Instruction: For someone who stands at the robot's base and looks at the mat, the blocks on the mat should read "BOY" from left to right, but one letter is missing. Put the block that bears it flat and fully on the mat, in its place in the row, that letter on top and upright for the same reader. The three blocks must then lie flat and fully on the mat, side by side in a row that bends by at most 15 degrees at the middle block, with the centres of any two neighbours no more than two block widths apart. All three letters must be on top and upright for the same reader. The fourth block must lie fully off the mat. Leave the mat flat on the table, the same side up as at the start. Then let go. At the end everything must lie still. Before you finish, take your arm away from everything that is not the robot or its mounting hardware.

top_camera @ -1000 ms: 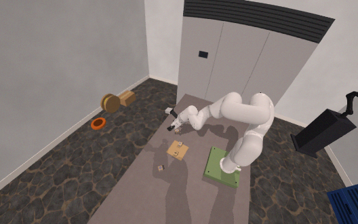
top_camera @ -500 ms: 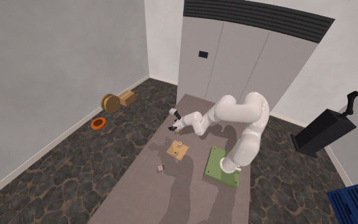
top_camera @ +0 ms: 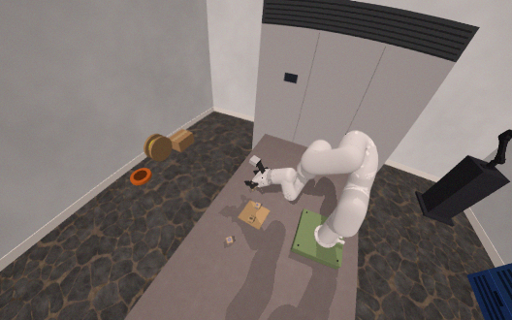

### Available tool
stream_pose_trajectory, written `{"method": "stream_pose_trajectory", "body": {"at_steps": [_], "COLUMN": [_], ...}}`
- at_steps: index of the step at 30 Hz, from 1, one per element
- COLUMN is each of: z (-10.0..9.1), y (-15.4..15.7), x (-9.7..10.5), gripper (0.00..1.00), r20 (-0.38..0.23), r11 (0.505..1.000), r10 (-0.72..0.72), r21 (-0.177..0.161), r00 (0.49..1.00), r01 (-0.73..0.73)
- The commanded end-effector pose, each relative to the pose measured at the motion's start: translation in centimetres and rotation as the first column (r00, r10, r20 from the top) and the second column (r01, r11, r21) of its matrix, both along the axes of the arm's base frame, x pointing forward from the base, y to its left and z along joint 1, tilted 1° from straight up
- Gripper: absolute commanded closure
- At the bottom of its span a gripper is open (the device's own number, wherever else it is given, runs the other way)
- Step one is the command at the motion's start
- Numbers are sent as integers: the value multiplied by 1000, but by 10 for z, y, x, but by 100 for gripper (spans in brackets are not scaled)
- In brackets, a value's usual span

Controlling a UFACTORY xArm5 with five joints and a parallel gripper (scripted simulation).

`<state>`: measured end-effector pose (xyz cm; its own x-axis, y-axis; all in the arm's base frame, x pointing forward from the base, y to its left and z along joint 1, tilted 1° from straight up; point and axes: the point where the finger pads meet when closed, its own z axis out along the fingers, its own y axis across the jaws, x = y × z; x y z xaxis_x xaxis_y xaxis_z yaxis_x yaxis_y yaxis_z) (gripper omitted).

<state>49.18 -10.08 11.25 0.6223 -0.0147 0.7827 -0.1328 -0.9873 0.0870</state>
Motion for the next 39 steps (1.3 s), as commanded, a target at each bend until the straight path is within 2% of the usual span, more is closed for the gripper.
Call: {"method": "stream_pose_trajectory", "body": {"at_steps": [1,2,6,17,39], "z": [2,2,6,16,19], "y": [-5,-5,-9,-15,-16], "x": [-7,-7,-19,-39,-45], "gripper": [0,0,0,0,0], "r20": [67,67,128,219,242], "r11": [1000,1000,999,997,996], "r10": [-8,-8,-16,-26,-28], "r21": [-19,-19,-39,-69,-77], "r00": [998,998,992,975,970], "r01": [9,9,21,42,48]}}
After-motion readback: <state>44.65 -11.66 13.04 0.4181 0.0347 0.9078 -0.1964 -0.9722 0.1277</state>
